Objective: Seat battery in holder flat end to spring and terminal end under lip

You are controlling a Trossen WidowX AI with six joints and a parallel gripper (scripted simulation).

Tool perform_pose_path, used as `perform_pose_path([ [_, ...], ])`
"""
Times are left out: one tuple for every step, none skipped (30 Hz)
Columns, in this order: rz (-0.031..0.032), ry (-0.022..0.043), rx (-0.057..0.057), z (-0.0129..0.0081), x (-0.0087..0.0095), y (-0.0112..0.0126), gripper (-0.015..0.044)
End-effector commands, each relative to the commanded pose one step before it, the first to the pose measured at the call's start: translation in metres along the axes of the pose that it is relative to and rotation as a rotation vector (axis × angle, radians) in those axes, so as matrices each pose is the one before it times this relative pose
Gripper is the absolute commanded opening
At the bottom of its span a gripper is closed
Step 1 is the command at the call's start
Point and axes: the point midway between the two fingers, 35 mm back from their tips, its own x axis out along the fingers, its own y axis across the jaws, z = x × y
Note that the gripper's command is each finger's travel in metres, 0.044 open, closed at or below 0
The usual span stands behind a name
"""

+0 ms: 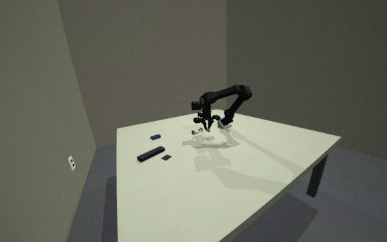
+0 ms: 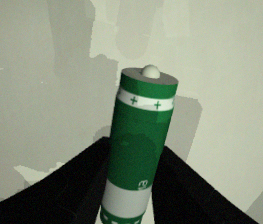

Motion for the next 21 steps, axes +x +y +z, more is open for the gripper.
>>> perform_pose_path([
  [0.00055, -0.00646, -0.1477, 0.00813, -0.00262, 0.00579, 0.0061],
  [0.00024, -0.00079, -0.0414, 0.00246, -0.00054, 0.00097, 0.0061],
  [0.00018, -0.00076, -0.0414, 0.00251, -0.00053, 0.00084, 0.0061],
  [0.00011, -0.00072, -0.0414, 0.00255, -0.00053, 0.00071, 0.0061],
  [0.00007, -0.00069, -0.0414, 0.00259, -0.00053, 0.00058, 0.0061],
  [0.00003, -0.00065, -0.0414, 0.00262, -0.00052, 0.00044, 0.0061],
  [-0.00001, -0.00060, -0.0414, 0.00264, -0.00052, 0.00030, 0.0061],
  [-0.00004, -0.00056, -0.0415, 0.00266, -0.00051, 0.00016, 0.0061],
  [-0.00006, -0.00051, -0.0415, 0.00267, -0.00051, 0.00003, 0.0061],
  [-0.00008, -0.00049, -0.0415, 0.00267, -0.00051, -0.00011, 0.0061],
  [-0.00010, -0.00044, -0.0415, 0.00266, -0.00050, -0.00025, 0.0061],
  [-0.00011, -0.00039, -0.0415, 0.00265, -0.00050, -0.00039, 0.0061],
  [-0.00012, -0.00035, -0.0415, 0.00263, -0.00049, -0.00053, 0.0061],
  [-0.00013, -0.00030, -0.0415, 0.00260, -0.00049, -0.00067, 0.0061],
  [-0.00013, -0.00032, -0.0415, 0.00257, -0.00048, -0.00080, 0.0061],
  [-0.00013, -0.00028, -0.0415, 0.00253, -0.00048, -0.00094, 0.0061],
  [-0.00013, -0.00023, -0.0415, 0.00248, -0.00047, -0.00107, 0.0061],
  [-0.00012, -0.00019, -0.0415, 0.00242, -0.00047, -0.00120, 0.0061],
  [-0.00011, -0.00014, -0.0416, 0.00236, -0.00046, -0.00132, 0.0061],
  [-0.00038, -0.00067, -0.0413, 0.00241, -0.00048, -0.00162, 0.0061],
  [-0.00039, -0.00061, -0.0413, 0.00232, -0.00047, -0.00174, 0.0061],
])
